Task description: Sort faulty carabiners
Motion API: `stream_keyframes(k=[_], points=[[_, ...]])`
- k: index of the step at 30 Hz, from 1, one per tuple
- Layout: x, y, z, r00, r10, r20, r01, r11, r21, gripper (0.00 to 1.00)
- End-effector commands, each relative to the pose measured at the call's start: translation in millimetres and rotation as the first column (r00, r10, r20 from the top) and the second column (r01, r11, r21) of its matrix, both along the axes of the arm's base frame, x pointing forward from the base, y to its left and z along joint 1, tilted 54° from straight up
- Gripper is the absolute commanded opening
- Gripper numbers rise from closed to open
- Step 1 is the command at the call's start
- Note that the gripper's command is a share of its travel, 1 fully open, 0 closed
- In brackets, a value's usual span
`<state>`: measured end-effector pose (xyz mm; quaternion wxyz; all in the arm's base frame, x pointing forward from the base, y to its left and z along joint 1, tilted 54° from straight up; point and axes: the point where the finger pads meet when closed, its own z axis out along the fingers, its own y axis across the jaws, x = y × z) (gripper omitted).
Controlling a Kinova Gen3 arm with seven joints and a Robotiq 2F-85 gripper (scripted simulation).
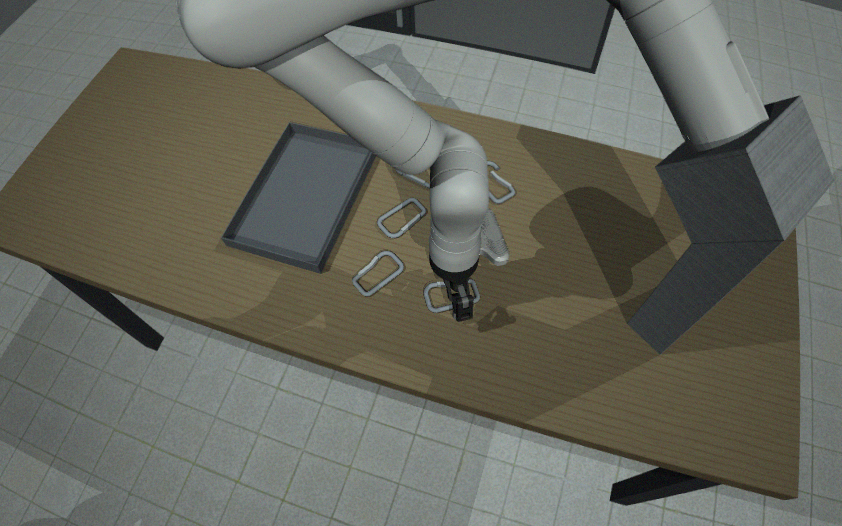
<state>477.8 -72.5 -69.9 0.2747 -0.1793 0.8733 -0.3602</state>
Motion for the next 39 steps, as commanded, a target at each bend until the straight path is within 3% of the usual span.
stream_keyframes(k=[1,6,7,13,39], points=[[0.0,1,0.2,1.0,0.001,0.0,-0.001,1.0,0.0,1.0],[0.0,1,0.2,1.0,0.001,0.0,-0.001,1.0,0.0,1.0],[-42.7,37,41.6,1.0,0.001,0.0,-0.001,1.0,0.0,1.0],[-50.7,44,49.3,1.0,0.001,0.0,-0.001,1.0,0.0,1.0],[-50.0,45,48.6,1.0,-0.018,-0.008,0.018,1.0,-0.01,1.0]])
